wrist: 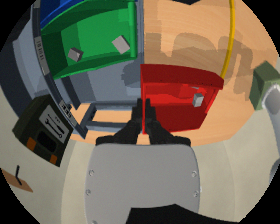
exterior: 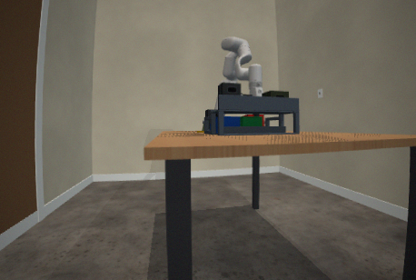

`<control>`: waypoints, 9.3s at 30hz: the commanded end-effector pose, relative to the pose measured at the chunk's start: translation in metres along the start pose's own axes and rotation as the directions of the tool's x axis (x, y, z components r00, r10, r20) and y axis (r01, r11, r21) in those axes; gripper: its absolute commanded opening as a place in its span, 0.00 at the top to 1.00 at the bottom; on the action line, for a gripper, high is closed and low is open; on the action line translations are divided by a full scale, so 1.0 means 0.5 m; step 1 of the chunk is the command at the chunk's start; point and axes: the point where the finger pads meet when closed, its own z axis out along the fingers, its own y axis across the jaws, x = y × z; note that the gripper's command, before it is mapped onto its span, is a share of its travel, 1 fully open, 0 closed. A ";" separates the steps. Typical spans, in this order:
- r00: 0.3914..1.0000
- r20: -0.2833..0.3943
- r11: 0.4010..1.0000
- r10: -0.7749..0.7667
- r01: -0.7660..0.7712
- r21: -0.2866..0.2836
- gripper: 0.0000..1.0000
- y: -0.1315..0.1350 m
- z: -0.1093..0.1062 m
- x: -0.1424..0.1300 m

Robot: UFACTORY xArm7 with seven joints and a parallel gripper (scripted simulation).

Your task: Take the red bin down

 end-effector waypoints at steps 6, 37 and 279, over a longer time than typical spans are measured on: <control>1.000 0.000 1.000 0.000 0.000 0.004 1.00 -0.002 -0.003 0.000; 1.000 0.000 1.000 0.000 0.000 0.004 1.00 0.027 0.014 0.000; 1.000 0.000 1.000 0.000 0.000 0.004 0.67 0.027 -0.074 -0.001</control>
